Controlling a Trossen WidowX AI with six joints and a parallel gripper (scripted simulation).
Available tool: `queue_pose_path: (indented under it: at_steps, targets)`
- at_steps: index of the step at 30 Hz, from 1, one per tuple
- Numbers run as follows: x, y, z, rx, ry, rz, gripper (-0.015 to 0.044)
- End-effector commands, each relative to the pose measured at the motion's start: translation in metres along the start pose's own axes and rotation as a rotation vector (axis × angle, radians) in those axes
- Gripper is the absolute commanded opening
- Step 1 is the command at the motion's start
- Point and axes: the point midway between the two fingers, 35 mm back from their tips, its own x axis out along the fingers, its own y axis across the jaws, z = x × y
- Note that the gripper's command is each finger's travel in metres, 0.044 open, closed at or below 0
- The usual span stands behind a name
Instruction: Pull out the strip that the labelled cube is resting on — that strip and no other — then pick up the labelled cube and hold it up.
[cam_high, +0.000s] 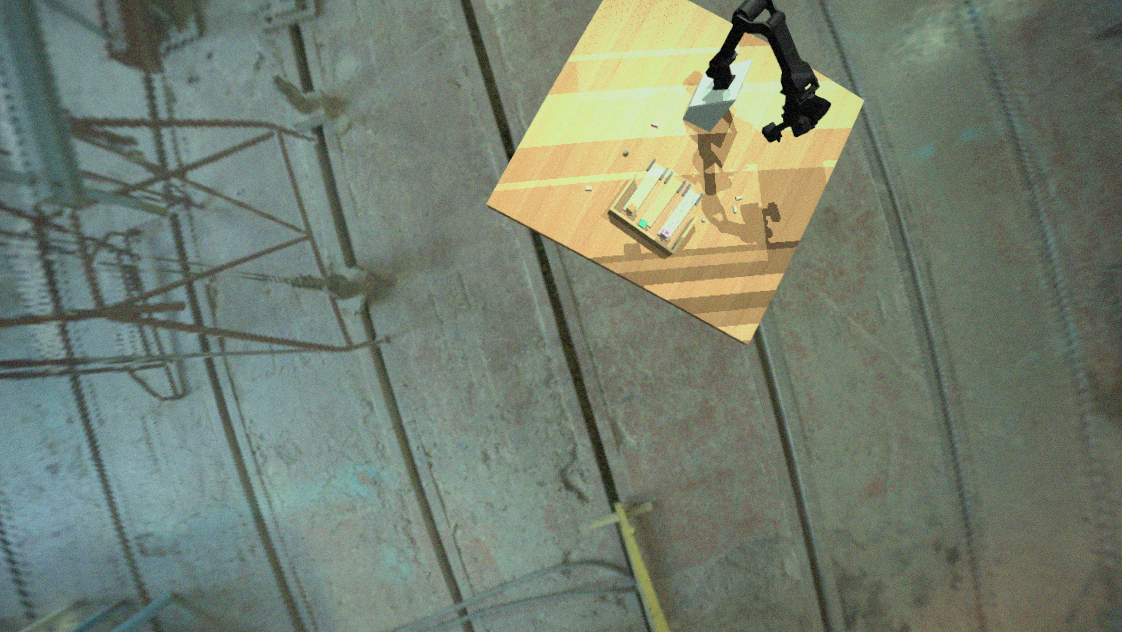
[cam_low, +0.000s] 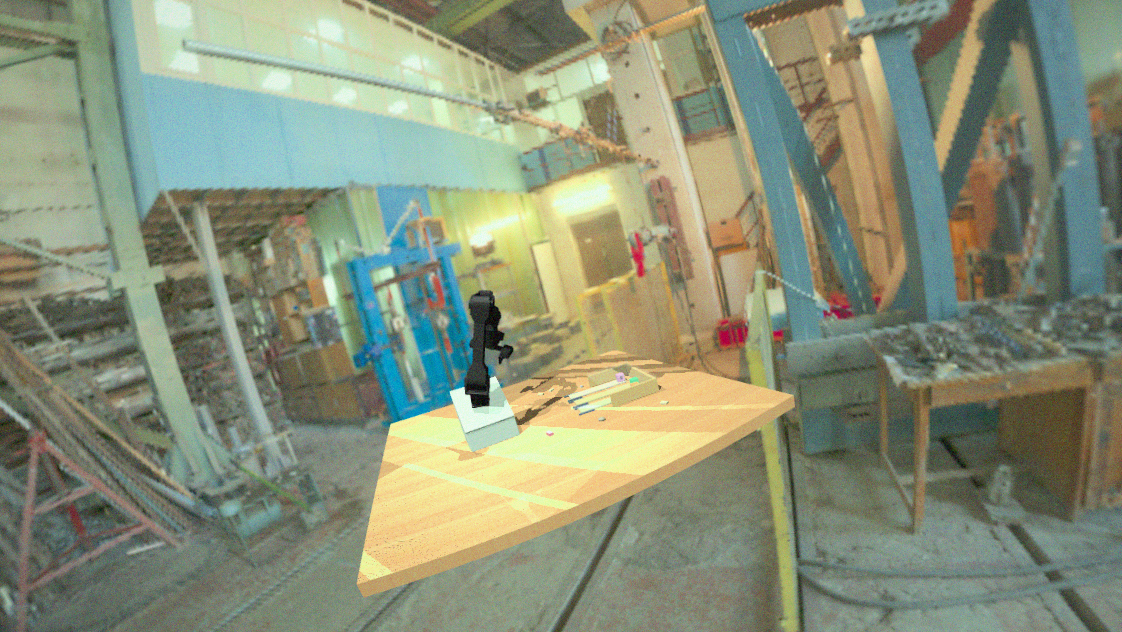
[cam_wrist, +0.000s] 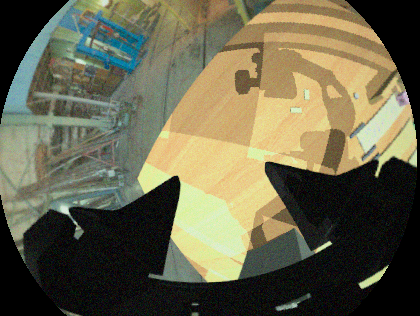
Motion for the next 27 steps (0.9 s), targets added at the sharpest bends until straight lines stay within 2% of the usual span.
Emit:
queue_pose_path:
  at_steps: [1,6,13,21,25,27]
  targets:
    - [-0.001,-0.002,0.001,0.000,-0.009,-0.003,0.0400]
    - [-0.021,-0.057,0.026,0.009,-0.237,-0.104,0.0400]
    - [-0.068,-0.156,0.032,0.101,-0.533,-0.368,0.0400]
    - [-0.126,-0.258,-0.020,0.310,-0.708,-0.749,0.0400]
    - [-0.148,-0.291,-0.060,0.430,-0.727,-0.920,0.0400]
    - [-0.151,-0.295,-0.067,0.451,-0.727,-0.946,0.0400]
